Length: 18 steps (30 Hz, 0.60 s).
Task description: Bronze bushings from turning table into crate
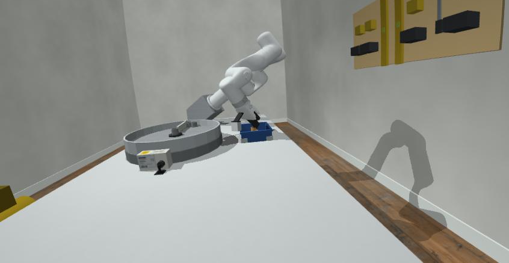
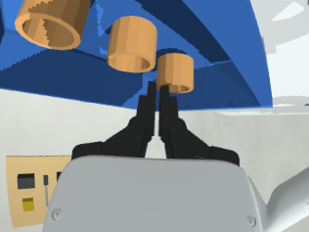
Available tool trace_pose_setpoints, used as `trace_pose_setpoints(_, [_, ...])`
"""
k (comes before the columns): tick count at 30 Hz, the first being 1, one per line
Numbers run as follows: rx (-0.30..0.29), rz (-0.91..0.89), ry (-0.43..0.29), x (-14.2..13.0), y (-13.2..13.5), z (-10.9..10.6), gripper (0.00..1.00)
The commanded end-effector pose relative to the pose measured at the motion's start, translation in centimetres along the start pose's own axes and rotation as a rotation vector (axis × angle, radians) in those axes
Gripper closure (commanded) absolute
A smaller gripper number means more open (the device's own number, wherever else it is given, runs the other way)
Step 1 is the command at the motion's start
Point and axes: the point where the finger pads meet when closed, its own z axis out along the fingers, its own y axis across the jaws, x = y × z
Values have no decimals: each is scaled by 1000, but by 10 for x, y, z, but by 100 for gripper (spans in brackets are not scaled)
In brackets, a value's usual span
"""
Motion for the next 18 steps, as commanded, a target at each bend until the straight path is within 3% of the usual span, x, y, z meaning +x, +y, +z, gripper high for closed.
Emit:
trace_pose_setpoints(1, [-25,2,-40,-4,3,18,100])
trace_pose_setpoints(18, [-25,2,-40,-3,4,23,100])
